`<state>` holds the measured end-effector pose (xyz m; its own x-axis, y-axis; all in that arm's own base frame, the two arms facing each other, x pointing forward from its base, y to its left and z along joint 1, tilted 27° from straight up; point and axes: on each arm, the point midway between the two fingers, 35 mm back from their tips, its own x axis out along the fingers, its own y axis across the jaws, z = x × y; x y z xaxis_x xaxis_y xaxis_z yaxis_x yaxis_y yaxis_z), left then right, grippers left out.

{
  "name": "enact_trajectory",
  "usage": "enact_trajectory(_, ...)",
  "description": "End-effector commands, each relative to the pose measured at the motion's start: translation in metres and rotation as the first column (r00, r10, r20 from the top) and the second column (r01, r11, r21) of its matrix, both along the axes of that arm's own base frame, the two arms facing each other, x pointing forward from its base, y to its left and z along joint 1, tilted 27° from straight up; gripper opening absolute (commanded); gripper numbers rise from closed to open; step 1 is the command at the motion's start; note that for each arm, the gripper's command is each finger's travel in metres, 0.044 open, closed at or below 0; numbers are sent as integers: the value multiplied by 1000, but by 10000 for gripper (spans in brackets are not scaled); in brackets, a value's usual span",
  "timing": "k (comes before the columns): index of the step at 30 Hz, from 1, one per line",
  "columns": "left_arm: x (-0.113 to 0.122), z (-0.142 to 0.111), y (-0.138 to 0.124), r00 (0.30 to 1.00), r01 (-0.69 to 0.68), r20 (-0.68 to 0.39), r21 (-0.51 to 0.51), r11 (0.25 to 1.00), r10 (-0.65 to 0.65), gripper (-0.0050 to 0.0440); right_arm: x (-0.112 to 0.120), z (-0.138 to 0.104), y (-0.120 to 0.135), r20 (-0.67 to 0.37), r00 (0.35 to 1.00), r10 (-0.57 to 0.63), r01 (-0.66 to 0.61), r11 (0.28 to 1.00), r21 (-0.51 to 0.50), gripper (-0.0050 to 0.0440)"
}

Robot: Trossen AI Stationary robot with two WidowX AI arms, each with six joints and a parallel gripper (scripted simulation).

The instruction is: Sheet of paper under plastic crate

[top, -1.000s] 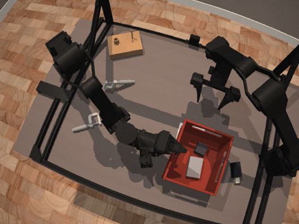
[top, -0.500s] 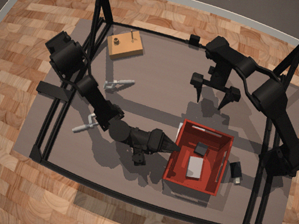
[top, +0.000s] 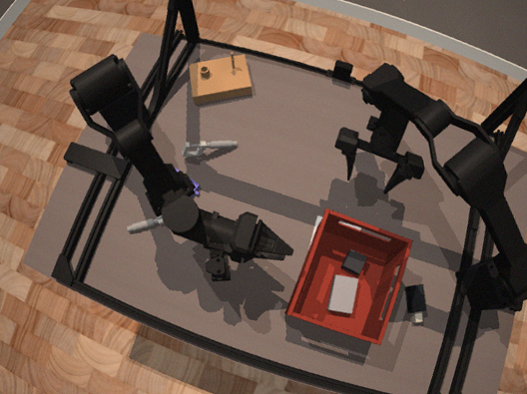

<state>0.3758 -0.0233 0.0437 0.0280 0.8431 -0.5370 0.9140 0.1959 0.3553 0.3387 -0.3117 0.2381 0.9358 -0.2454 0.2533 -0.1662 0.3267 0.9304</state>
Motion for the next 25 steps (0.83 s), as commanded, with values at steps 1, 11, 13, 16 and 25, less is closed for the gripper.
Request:
enact_trajectory(1,0,0,0,1000,-2,3,3,1000,2,400,-16,3,8,10,1000,1,-1,1000,-7,400)
enact_trajectory(11,0,0,0,1000,-2,3,3,1000,2,400,-17,0,9,6,1000,0,0,1000,-5,400)
enact_trajectory(13,0,0,0,1000,-2,3,3,1000,2,400,-17,0,9,6,1000,0,0,1000,-5,400)
enact_trajectory(16,0,0,0,1000,-2,3,3,1000,2,400,-17,0,9,6,1000,0,0,1000,-5,400)
enact_trajectory(25,0,0,0,1000,-2,3,3,1000,2,400,-17,0,9,6,1000,0,0,1000,-5,400)
